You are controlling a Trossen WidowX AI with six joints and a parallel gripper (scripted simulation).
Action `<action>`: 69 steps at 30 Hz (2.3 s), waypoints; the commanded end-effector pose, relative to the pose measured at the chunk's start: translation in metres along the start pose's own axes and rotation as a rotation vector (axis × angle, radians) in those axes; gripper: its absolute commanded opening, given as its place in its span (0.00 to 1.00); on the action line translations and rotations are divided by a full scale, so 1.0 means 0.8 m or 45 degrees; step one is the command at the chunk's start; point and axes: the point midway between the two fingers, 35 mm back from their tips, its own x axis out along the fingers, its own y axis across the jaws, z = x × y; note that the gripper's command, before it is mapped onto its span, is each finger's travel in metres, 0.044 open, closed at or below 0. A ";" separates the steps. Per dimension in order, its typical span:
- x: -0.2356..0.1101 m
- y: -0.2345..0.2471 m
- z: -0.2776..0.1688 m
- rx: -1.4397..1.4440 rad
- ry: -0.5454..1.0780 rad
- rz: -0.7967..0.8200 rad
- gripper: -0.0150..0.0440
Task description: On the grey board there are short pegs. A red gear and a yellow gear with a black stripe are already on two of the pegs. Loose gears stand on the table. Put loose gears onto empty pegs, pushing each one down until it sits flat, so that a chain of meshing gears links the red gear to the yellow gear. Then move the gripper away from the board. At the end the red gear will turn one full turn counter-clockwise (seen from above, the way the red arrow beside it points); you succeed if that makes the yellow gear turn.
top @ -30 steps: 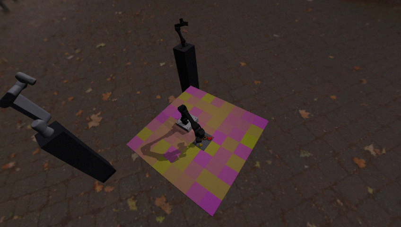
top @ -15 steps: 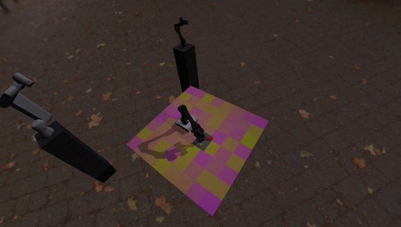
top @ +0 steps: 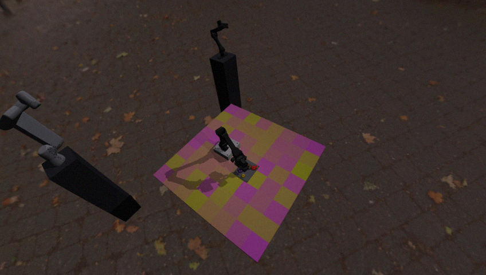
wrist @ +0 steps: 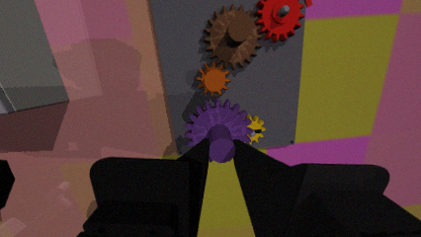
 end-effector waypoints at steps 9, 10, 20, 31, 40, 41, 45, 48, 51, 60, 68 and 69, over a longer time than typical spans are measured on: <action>0.022 0.002 -0.001 -0.193 0.003 0.004 0.25; 0.024 0.001 -0.001 -0.191 0.003 0.004 0.25; 0.042 0.001 -0.001 -0.049 0.004 0.004 0.25; 0.050 0.002 -0.002 0.169 0.004 0.003 0.25; 0.054 0.001 -0.001 0.046 0.004 0.003 0.25; 0.054 0.001 0.000 0.022 0.004 0.003 0.25; 0.056 0.002 0.000 -0.078 0.004 0.004 0.25; 0.057 0.002 0.000 -0.144 0.004 0.004 0.25; 0.058 0.002 -0.001 -0.194 0.004 0.004 0.25; 0.058 0.002 -0.002 -0.182 0.004 0.004 0.43; 0.038 0.001 -0.001 -0.068 0.004 0.003 0.49; 0.030 0.000 -0.001 -0.060 0.004 0.003 0.49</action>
